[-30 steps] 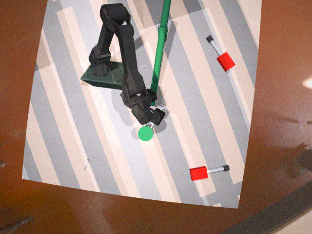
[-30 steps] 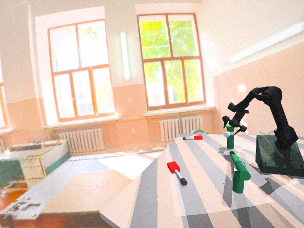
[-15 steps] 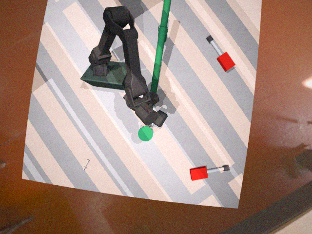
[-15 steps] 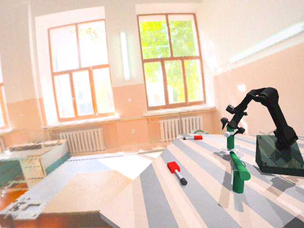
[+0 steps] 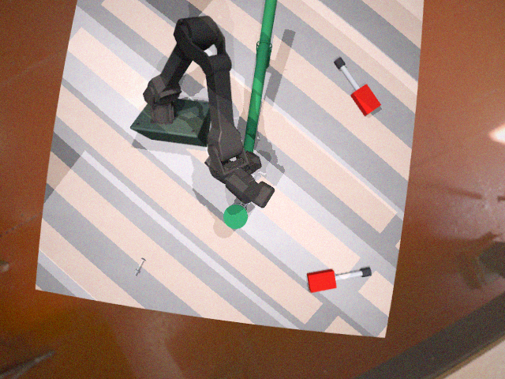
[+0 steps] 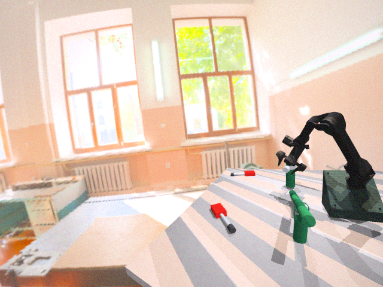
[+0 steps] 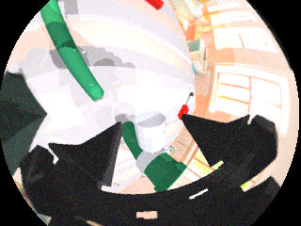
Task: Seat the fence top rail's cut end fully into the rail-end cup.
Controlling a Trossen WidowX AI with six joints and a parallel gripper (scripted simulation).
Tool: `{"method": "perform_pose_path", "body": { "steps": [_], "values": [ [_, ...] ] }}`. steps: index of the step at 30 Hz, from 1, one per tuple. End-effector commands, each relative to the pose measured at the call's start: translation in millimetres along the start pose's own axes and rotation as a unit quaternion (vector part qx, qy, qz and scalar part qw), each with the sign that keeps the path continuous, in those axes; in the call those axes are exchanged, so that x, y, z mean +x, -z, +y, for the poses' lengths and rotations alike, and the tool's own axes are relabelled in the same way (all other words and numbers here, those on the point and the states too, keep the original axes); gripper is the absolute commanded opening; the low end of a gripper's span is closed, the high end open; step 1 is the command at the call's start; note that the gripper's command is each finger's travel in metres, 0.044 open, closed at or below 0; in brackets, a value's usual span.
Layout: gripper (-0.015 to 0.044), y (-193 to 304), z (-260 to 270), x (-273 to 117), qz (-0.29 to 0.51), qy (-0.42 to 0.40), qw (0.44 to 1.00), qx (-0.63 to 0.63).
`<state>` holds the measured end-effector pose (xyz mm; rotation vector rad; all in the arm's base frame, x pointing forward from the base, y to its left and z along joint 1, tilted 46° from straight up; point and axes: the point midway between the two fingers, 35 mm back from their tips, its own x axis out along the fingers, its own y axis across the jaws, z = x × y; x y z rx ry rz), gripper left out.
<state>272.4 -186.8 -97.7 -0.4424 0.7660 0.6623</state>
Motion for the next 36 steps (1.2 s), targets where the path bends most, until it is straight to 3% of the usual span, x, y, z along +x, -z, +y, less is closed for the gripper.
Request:
{"method": "perform_pose_path", "body": {
  "steps": [1, 15, 28, 30, 33, 36],
  "values": [
    [0.0440, -0.5, 3.4, 7.9, -0.001, -0.004, 1.000, 0.003],
    [0.0440, -1.7, 5.1, 26.4, -0.003, -0.004, 1.000, 0.003],
    [0.0099, -1.7, 5.1, 26.4, -0.003, -0.004, 1.000, 0.003],
    [0.0085, -1.7, 5.1, 26.4, -0.003, -0.004, 1.000, 0.003],
    [0.0007, -1.5, 6.7, 25.5, -0.008, -0.004, 1.000, -0.005],
    [0.0000, -1.4, 9.5, 23.8, -0.016, -0.004, 1.000, -0.021]
  ]
}}
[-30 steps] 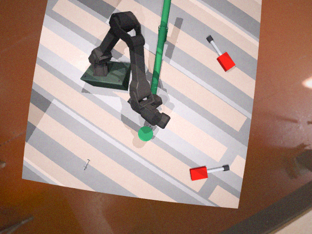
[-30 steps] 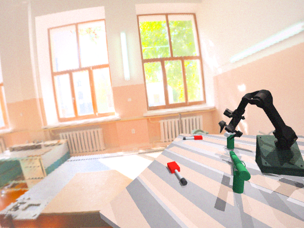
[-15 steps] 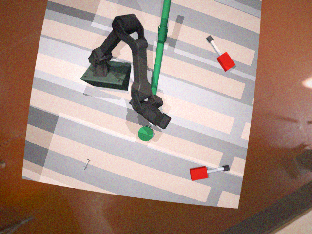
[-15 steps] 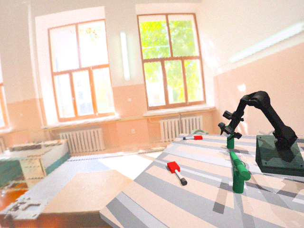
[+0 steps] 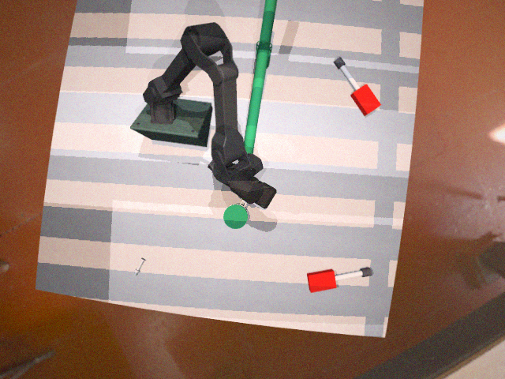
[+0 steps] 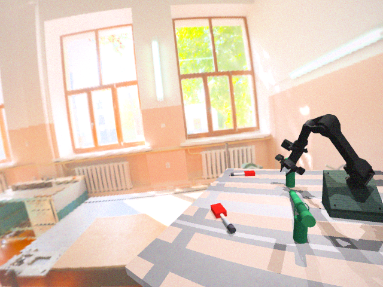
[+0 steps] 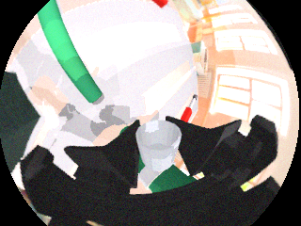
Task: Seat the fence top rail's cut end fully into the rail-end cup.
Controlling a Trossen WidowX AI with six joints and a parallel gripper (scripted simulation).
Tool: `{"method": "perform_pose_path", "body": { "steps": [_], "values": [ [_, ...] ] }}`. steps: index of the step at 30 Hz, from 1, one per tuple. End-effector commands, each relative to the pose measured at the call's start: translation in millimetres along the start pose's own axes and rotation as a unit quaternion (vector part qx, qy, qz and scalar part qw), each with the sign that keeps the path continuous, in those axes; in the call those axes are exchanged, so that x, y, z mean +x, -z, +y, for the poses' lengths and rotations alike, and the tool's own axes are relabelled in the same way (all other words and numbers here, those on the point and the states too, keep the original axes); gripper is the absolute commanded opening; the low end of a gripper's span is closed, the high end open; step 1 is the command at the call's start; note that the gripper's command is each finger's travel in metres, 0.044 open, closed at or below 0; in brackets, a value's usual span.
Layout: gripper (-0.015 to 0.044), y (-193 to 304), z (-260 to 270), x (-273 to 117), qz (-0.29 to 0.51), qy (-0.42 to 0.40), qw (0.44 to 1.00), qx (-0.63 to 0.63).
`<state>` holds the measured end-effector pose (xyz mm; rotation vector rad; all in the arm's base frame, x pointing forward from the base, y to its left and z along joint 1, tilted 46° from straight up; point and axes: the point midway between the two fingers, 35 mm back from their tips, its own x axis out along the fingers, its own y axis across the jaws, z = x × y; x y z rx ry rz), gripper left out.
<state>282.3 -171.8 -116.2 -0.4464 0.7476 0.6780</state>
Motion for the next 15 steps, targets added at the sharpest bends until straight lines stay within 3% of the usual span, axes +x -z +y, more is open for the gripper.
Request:
{"method": "perform_pose_path", "body": {
  "steps": [1, 15],
  "values": [
    [0.0000, 0.2, 3.5, -1.3, -0.009, 0.000, 1.000, -0.015],
    [0.0000, 1.3, 11.9, -6.1, -0.035, 0.000, 0.998, -0.061]
  ]
}}
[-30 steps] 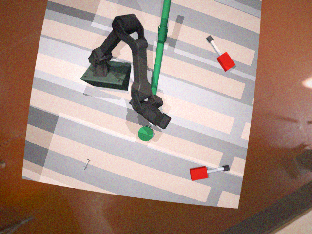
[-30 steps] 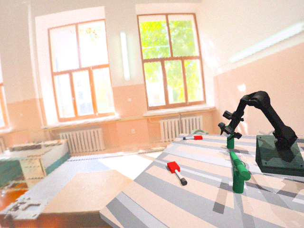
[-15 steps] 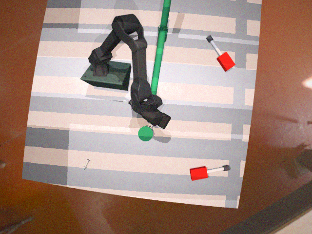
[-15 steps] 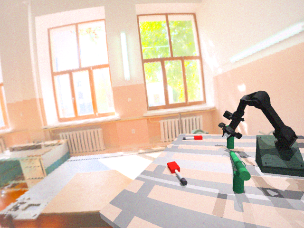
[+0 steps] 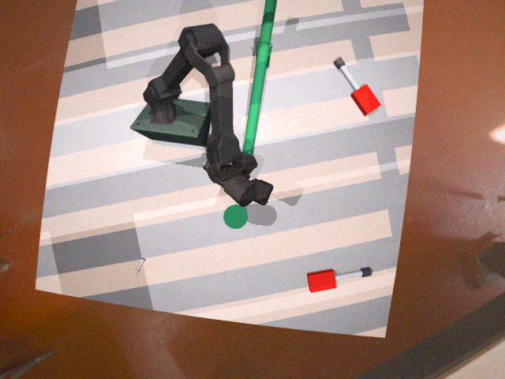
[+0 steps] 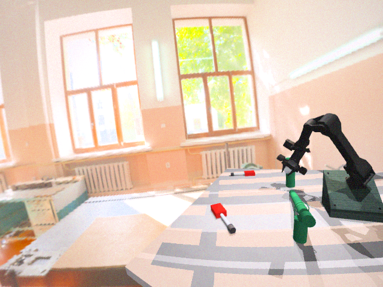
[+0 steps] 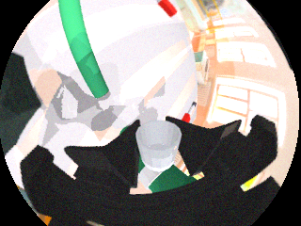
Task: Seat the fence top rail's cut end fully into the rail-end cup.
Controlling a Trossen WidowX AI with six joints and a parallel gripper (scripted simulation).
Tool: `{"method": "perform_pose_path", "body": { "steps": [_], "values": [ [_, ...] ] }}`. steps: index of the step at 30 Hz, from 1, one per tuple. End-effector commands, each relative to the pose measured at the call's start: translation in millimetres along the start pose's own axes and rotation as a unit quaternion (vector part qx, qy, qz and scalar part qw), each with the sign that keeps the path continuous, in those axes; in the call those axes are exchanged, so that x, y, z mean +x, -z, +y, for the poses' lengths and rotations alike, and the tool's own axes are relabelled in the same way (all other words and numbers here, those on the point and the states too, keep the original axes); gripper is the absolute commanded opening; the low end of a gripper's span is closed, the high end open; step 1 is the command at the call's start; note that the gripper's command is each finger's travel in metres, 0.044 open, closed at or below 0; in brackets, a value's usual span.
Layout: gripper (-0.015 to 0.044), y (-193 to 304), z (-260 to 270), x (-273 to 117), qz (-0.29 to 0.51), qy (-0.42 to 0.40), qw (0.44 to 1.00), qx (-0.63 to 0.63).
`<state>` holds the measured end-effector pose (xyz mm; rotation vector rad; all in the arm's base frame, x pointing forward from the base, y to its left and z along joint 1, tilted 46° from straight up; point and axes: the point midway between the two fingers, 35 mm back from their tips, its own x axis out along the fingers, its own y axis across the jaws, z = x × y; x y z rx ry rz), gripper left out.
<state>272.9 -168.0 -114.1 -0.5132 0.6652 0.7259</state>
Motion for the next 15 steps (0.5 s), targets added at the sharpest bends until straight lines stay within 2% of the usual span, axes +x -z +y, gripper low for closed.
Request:
{"method": "perform_pose_path", "body": {
  "steps": [1, 15],
  "values": [
    [0.0000, 0.2, 3.6, -1.4, -0.009, 0.000, 1.000, -0.016],
    [0.0000, 1.2, 11.2, -5.8, -0.032, 0.000, 0.998, -0.057]
  ]
}}
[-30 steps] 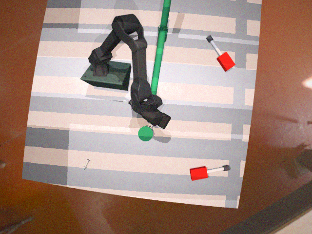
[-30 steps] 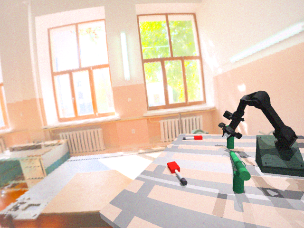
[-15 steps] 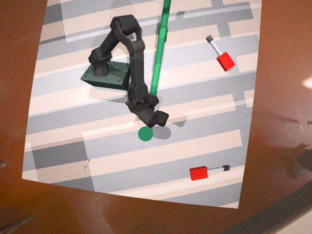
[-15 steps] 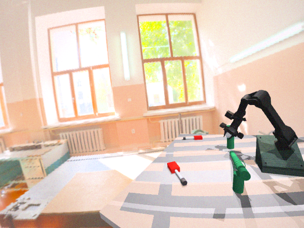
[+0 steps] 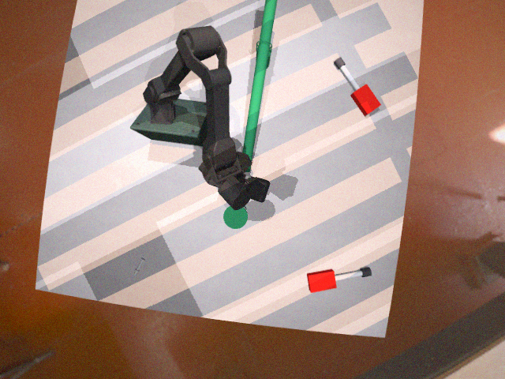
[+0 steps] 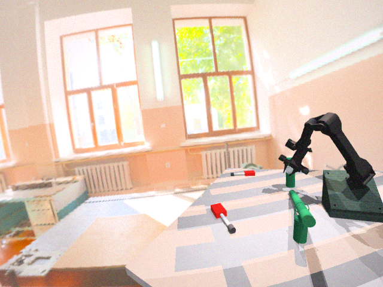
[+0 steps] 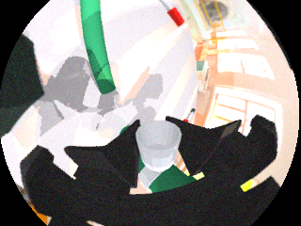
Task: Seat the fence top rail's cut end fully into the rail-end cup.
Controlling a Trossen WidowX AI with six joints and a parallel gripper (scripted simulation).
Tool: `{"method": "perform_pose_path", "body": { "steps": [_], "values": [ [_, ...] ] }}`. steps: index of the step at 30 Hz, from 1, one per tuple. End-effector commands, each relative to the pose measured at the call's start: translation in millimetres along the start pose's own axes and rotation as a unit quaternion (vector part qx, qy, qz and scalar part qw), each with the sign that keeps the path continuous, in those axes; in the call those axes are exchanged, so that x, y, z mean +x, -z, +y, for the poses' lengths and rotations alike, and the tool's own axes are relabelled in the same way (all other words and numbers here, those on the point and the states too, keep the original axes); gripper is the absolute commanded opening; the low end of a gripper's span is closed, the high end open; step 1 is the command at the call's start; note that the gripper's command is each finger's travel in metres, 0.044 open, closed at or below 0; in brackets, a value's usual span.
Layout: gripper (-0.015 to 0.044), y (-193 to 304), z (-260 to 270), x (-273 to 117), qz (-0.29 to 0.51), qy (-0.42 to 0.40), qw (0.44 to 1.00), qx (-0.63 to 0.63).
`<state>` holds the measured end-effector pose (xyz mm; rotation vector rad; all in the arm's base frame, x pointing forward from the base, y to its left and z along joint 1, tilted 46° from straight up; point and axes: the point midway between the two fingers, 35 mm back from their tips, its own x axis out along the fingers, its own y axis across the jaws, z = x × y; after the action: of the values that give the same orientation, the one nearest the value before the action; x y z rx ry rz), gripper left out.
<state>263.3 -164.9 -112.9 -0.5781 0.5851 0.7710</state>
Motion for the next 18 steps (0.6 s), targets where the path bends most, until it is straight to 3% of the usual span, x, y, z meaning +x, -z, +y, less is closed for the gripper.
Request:
{"method": "perform_pose_path", "body": {
  "steps": [1, 18],
  "values": [
    [0.0000, 0.2, 3.4, -1.6, -0.010, 0.000, 1.000, -0.016],
    [0.0000, 1.6, 13.5, -7.5, -0.041, 0.000, 0.997, -0.071]
  ]
}}
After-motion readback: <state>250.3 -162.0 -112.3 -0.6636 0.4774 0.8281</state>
